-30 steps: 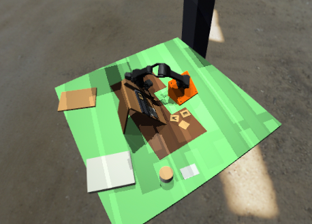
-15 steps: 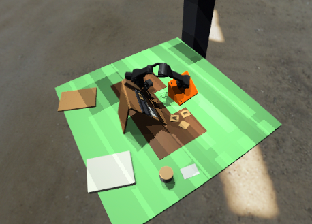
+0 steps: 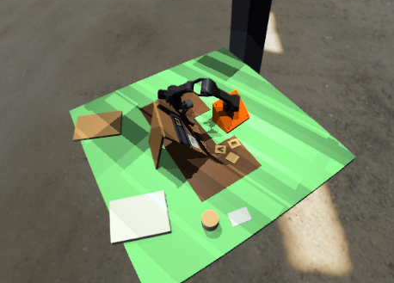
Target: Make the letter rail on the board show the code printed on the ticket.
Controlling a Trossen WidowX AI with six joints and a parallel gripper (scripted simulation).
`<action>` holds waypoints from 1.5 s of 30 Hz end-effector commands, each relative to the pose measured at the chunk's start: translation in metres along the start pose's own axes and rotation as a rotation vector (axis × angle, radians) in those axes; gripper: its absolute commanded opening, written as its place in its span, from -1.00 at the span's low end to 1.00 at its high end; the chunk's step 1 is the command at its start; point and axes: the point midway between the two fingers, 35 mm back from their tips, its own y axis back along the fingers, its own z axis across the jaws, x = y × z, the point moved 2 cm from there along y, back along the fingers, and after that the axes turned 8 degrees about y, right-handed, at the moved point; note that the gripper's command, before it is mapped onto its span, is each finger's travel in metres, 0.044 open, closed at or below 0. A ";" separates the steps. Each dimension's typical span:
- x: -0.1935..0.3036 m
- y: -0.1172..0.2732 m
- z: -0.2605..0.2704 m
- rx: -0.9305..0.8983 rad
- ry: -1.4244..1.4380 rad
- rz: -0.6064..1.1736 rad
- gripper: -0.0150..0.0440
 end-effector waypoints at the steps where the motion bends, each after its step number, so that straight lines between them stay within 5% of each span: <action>1: 0.000 0.003 0.000 0.001 0.006 -0.003 -0.49; 33: 0.008 0.031 0.013 0.015 0.086 -0.091 -0.49; 45: -0.009 0.100 0.019 -0.120 0.052 -0.267 -0.49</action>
